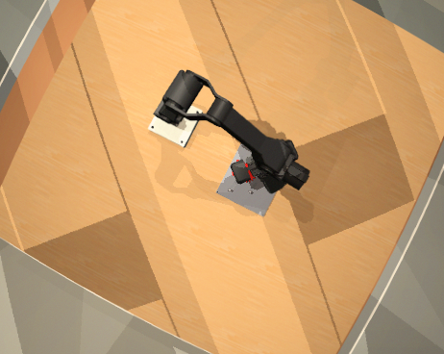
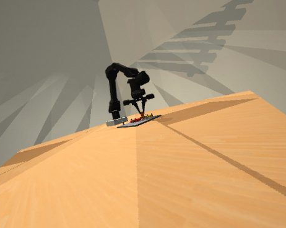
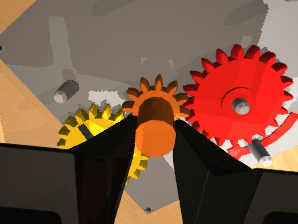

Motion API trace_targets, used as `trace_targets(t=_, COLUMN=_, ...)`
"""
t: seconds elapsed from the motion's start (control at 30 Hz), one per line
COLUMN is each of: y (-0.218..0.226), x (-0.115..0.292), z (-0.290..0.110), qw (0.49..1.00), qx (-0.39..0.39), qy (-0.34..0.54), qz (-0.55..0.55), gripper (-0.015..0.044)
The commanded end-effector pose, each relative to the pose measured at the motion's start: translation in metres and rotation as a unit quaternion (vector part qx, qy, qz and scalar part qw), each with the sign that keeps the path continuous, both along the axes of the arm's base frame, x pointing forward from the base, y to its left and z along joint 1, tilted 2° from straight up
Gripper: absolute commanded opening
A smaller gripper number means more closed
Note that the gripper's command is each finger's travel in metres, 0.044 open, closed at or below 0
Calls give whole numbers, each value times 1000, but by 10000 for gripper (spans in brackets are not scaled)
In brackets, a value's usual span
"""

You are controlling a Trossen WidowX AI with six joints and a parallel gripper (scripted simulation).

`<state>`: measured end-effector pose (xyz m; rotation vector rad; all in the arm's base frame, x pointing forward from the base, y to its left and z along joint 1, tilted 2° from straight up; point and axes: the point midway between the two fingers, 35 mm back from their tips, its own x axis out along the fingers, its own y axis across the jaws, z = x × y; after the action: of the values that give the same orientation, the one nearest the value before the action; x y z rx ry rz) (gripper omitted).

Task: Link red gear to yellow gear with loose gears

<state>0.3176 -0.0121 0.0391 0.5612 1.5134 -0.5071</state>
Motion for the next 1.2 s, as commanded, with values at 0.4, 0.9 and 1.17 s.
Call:
trace_targets(t=0.4, y=0, x=0, z=-4, qw=998, qx=-1, qy=2, qz=-58, gripper=0)
trace_targets(t=0.9, y=0, x=0, z=-1, qw=995, qx=-1, qy=3, qz=-99, gripper=140)
trace_targets(t=1.17, y=-1, x=0, z=39, qw=996, qx=-1, qy=3, qz=-87, gripper=140)
